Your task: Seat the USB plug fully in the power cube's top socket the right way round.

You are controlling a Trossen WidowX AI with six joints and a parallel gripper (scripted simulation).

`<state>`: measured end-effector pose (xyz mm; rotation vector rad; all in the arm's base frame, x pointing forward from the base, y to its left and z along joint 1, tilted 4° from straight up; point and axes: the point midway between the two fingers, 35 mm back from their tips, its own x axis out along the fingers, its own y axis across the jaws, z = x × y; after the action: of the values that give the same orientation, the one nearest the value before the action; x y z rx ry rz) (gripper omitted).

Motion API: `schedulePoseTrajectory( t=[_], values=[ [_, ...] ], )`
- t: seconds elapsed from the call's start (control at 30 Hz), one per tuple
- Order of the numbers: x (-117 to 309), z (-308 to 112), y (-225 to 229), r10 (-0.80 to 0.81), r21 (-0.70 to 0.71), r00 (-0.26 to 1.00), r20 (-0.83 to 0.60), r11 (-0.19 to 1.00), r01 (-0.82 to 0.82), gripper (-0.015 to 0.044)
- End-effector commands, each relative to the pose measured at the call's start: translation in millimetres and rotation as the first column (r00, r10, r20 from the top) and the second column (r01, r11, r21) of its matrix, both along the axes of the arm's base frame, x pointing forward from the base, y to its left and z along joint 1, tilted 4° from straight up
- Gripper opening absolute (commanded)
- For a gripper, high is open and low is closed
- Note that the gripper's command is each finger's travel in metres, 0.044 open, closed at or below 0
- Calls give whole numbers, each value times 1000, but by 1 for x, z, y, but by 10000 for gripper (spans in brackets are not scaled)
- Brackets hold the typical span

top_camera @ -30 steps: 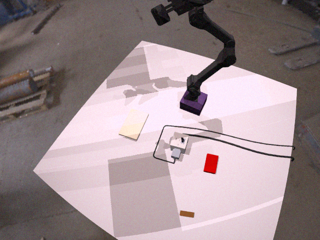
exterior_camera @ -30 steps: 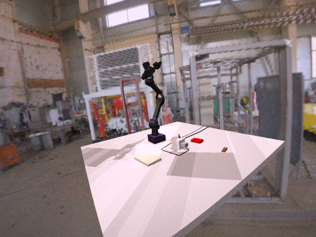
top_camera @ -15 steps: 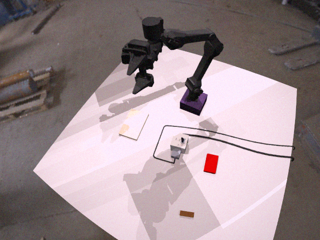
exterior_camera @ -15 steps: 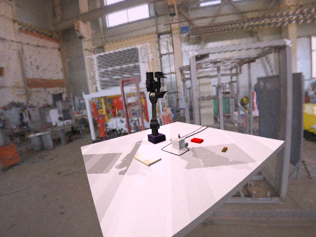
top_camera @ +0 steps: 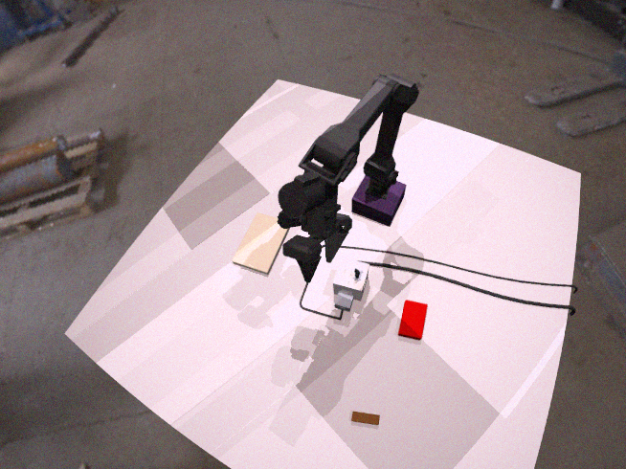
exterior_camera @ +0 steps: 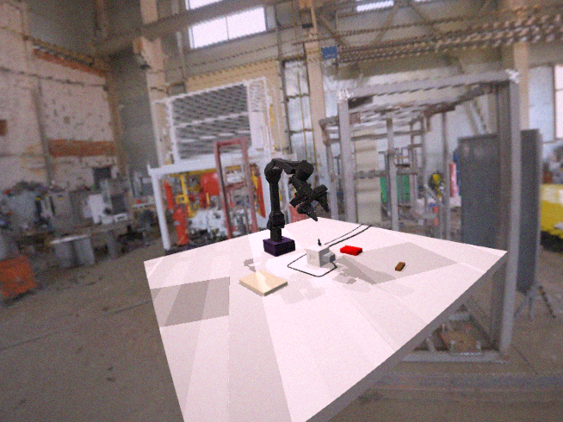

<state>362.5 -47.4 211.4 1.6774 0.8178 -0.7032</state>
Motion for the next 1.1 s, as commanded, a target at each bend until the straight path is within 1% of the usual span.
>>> schedulePoseTrajectory(
  t=[0.0, 0.07, 0.13, 0.17, 0.57, 1.07],
  values=[
    [-33, -60, 37, 81, -50, 946, -314, 994, -102, 440],
    [-56, -83, 52, 117, -82, 877, -466, 981, -175, 440],
    [-65, -93, 62, 132, -99, 831, -540, 971, -218, 440],
    [-67, -94, 63, 133, -102, 825, -550, 969, -225, 440],
    [-65, -94, 64, 133, -101, 825, -550, 969, -225, 440],
    [-64, -108, 65, 134, -101, 825, -550, 969, -225, 440]
  ],
)
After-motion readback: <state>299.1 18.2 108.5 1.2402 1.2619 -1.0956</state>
